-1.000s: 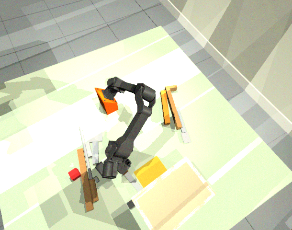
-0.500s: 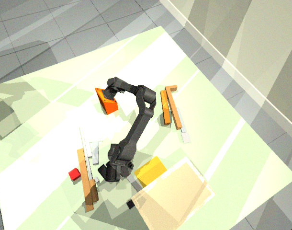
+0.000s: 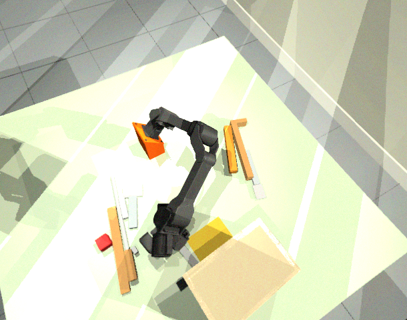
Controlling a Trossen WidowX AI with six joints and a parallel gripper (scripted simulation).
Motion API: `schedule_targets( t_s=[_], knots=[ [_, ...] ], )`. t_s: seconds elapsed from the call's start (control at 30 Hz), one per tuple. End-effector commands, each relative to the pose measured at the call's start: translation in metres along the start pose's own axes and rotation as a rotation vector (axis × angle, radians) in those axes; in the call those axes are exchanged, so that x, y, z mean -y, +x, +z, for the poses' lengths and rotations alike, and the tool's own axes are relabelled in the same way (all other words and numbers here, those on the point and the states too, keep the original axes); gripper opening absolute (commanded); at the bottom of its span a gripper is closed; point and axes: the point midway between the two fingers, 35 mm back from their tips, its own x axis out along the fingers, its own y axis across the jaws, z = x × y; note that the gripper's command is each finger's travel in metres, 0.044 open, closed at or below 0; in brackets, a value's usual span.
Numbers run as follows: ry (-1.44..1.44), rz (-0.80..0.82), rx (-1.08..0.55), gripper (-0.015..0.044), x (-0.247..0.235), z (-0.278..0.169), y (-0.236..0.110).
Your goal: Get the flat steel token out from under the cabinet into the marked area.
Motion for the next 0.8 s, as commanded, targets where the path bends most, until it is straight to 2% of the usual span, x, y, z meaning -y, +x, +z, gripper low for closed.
schedule_targets(
  t_s=[0.0, 0.77],
  knots=[
    [0.000, -0.002, -0.001, 0.0000, 0.000, 0.006, 0.000],
    [-0.001, -0.001, 0.000, 0.0000, -0.001, 0.029, 0.000]
  ],
)
